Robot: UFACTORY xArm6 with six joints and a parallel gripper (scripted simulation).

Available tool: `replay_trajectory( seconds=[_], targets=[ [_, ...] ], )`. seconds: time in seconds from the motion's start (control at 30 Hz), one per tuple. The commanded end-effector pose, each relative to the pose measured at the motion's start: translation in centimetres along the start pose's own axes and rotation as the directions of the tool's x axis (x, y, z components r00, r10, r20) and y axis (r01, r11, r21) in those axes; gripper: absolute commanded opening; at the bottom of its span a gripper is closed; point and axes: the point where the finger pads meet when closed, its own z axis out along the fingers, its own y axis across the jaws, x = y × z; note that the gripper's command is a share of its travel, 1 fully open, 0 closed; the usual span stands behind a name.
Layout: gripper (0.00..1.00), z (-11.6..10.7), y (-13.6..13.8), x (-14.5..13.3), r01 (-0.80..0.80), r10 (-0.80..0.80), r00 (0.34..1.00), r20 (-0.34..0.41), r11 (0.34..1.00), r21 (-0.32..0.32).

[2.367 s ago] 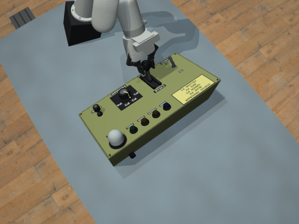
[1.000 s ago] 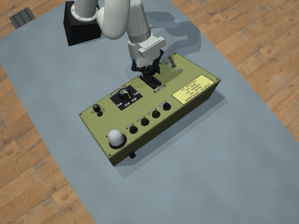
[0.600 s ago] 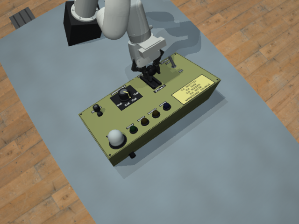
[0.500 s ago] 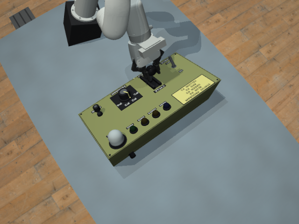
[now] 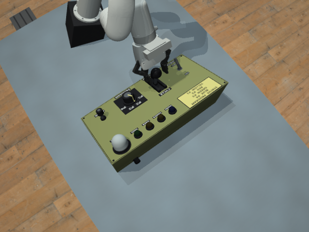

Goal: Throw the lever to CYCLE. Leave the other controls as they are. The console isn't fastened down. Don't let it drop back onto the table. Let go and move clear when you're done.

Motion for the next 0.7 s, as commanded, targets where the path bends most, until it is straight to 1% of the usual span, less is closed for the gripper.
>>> replay_trajectory(
  seconds=[0.0, 0.4, 0.53, 0.67],
  targets=[
    [0.76, -0.1, 0.0, 0.2, 0.001, -0.001, 1.000, -0.003, 1.000, 0.000],
    [0.76, -0.3, 0.0, 0.2, 0.001, -0.001, 1.000, -0.003, 1.000, 0.000],
    [0.76, -1.2, 0.0, 0.2, 0.001, -0.001, 1.000, -0.003, 1.000, 0.000],
    [0.76, -2.9, 0.0, 0.2, 0.001, -0.001, 1.000, -0.003, 1.000, 0.000]
  ],
)
